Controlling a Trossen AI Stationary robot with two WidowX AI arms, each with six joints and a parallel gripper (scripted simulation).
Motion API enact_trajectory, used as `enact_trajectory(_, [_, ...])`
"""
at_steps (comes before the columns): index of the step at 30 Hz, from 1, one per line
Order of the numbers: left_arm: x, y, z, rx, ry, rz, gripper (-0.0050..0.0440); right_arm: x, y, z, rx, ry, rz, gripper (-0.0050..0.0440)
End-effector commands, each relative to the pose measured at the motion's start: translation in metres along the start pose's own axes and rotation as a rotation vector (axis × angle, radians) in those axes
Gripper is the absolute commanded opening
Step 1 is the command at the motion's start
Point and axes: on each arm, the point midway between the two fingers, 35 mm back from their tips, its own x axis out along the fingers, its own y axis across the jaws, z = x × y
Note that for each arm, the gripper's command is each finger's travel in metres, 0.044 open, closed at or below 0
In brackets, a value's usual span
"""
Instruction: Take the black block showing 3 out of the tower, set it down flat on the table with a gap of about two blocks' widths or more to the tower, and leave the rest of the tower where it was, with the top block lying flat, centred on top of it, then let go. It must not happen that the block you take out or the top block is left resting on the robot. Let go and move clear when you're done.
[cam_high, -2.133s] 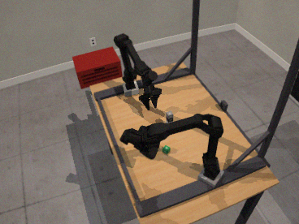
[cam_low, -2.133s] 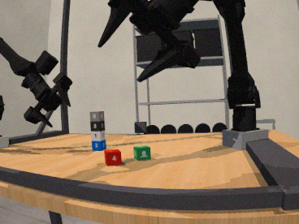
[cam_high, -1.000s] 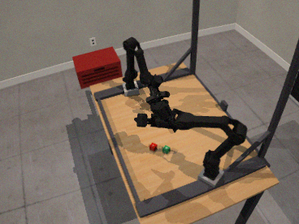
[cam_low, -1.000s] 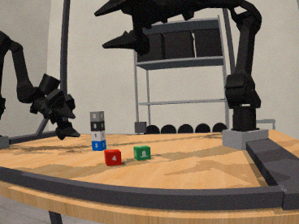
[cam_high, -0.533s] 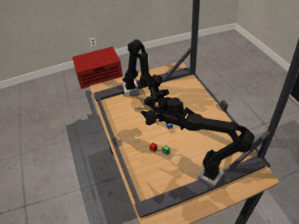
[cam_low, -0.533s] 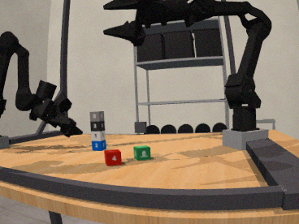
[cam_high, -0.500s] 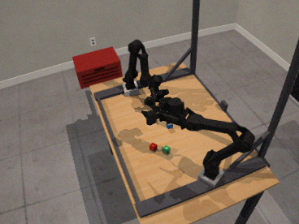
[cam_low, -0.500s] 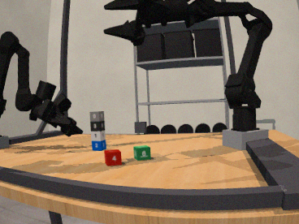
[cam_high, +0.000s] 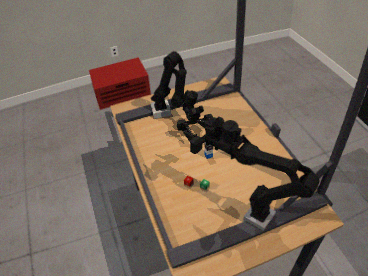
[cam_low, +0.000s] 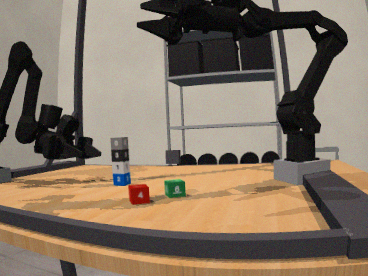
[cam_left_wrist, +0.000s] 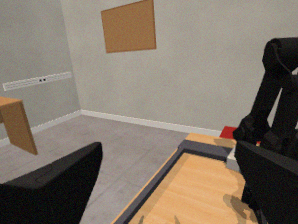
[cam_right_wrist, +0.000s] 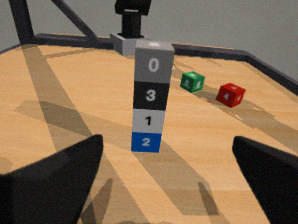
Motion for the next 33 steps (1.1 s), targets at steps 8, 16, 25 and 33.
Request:
enact_trajectory(8, [-0.0078, -0.0046, 0.0146, -0.061, -0.066, 0.003, 0.0400, -0.0026, 0.0010, 0.0063, 0.090, -0.057, -0.002, 0.0400])
enact_trajectory(16, [-0.0064, -0.0041, 0.0139, -0.056, -0.061, 0.002, 0.0400, -0.0026, 0.0011, 0.0073, 0.090, -0.060, -0.001, 0.0400])
enact_trajectory(25, [-0.0064, -0.0041, 0.0139, -0.056, -0.061, 0.002, 0.0400, -0.0023, 0.0015, 0.0097, 0.093, -0.066, 0.001, 0.0400])
enact_trajectory(33, [-0.0064, -0.0041, 0.0139, -0.056, -0.061, 0.002, 0.0400, -0.0023, 0.0015, 0.0097, 0.093, -0.066, 0.001, 0.0400])
